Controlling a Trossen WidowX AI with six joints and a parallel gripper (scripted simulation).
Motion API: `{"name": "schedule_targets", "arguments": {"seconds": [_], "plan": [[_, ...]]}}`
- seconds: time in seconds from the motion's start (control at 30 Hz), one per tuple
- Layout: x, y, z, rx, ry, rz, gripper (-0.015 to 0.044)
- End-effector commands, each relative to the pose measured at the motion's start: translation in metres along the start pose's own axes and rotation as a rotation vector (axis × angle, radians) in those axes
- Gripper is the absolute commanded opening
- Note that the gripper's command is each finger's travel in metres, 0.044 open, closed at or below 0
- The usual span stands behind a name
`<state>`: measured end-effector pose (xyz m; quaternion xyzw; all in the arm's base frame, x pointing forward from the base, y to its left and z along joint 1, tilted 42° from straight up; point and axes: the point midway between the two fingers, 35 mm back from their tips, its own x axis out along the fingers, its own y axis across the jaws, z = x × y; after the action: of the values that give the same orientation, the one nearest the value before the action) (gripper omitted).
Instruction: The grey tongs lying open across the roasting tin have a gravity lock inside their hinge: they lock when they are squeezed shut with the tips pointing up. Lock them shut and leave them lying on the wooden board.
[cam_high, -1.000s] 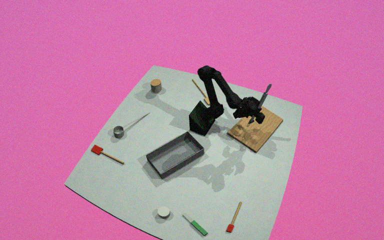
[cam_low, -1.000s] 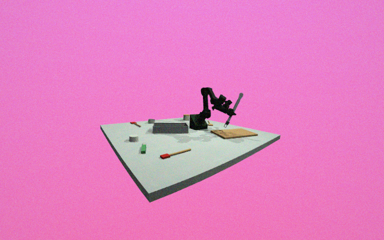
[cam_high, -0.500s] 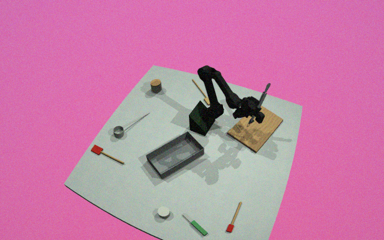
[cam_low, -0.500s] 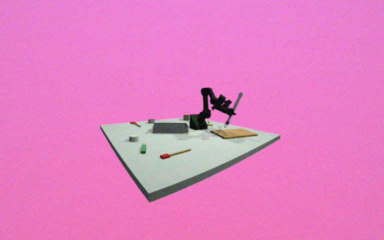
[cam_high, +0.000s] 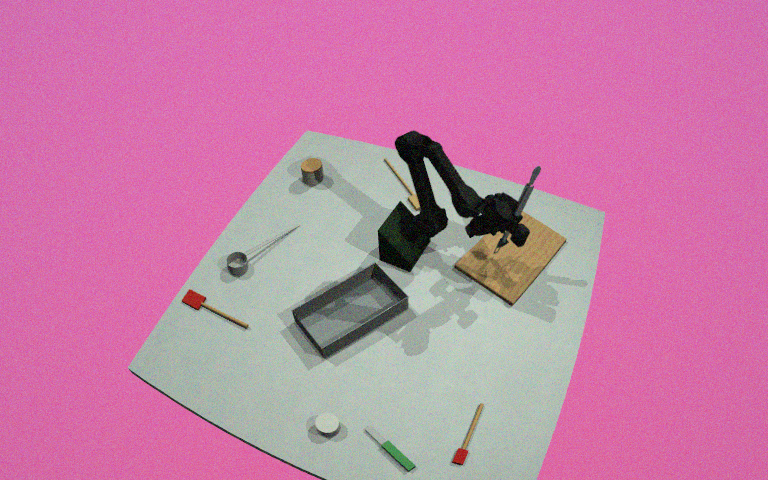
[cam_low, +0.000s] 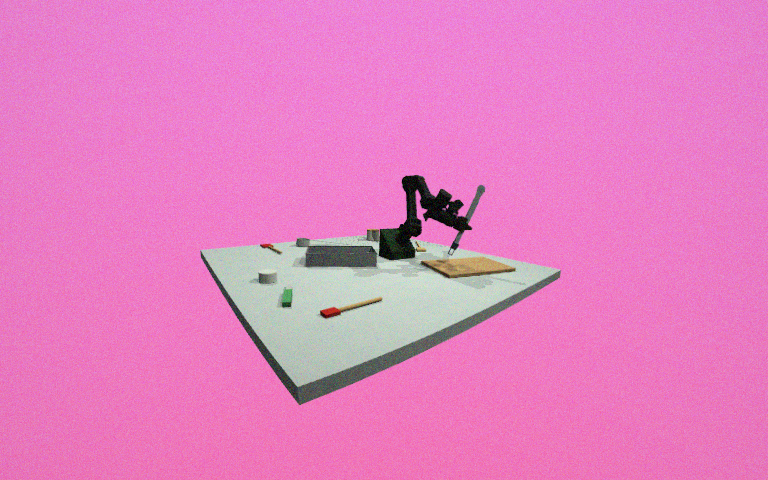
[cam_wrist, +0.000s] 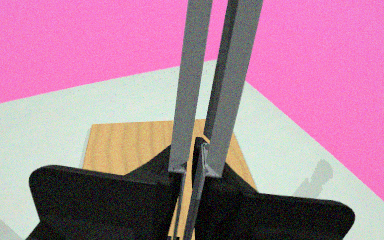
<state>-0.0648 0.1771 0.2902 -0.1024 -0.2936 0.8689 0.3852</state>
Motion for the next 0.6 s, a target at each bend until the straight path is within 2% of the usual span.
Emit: {"name": "schedule_targets", "arguments": {"seconds": [0.0, 0.23, 0.57], "plan": [[0.000, 0.001, 0.001, -0.010, -0.005, 0.006, -0.0150], [0.002, -0.001, 0.002, 0.010, 0.001, 0.001, -0.0150], [0.017, -0.017, 0.004, 0.198, 0.078, -0.029, -0.0150]]}}
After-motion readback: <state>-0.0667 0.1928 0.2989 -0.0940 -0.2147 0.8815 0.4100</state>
